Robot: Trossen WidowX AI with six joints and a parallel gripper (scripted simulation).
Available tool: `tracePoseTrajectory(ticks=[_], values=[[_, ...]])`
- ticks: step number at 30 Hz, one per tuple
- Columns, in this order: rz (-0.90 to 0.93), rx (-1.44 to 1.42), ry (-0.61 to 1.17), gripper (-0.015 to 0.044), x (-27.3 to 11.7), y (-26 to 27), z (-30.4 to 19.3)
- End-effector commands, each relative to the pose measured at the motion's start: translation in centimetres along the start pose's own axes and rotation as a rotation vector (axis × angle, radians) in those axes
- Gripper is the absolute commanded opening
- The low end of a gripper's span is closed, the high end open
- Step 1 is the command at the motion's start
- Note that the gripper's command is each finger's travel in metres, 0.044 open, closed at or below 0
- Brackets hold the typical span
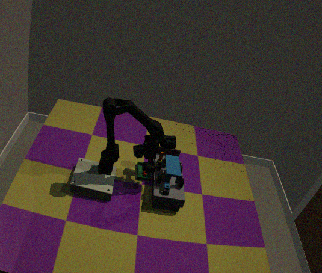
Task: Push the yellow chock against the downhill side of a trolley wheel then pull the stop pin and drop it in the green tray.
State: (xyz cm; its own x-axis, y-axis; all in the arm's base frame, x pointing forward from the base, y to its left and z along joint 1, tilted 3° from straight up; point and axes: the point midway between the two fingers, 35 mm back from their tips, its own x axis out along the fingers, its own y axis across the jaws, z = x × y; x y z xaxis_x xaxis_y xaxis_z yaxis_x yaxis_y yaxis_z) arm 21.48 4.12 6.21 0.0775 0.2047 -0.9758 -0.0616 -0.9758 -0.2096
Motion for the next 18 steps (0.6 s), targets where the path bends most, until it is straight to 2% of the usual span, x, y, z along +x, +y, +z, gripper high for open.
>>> tracePoseTrajectory(ticks=[1, 12, 18], values=[[-0.005, -0.005, 0.003, 0.0440, -1.1, -0.2, -0.1], [-0.005, -0.005, 0.003, 0.0440, -5.1, -0.9, 0.0], [-0.001, -0.001, 0.005, 0.0440, -5.0, -0.8, 0.0]])
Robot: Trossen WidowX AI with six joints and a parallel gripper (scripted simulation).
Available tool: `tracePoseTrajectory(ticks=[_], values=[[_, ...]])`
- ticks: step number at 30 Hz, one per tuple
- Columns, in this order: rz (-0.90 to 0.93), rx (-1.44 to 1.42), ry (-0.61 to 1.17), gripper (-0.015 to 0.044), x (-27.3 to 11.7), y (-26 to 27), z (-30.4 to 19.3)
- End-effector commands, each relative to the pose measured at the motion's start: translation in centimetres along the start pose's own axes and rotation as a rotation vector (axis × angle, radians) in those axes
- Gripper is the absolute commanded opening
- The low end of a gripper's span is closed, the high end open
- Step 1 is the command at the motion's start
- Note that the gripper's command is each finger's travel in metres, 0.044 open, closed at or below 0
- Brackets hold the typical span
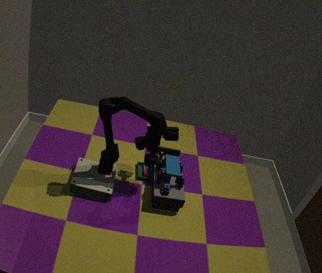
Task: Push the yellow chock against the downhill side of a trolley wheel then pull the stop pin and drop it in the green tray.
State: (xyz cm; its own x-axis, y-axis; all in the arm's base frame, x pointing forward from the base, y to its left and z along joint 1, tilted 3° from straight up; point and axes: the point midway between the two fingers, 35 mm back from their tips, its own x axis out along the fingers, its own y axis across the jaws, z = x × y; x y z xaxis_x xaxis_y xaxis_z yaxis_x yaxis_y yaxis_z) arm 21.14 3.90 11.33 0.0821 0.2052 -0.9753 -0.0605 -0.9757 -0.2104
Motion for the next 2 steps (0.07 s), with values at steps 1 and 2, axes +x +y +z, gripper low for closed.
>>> tracePoseTrajectory(ticks=[1, 2], values=[[0.000, 0.000, 0.000, 0.0440, 0.04, 0.01, 0.01], [0.000, 0.000, 0.000, 0.0440, 0.04, 0.01, 0.01]])
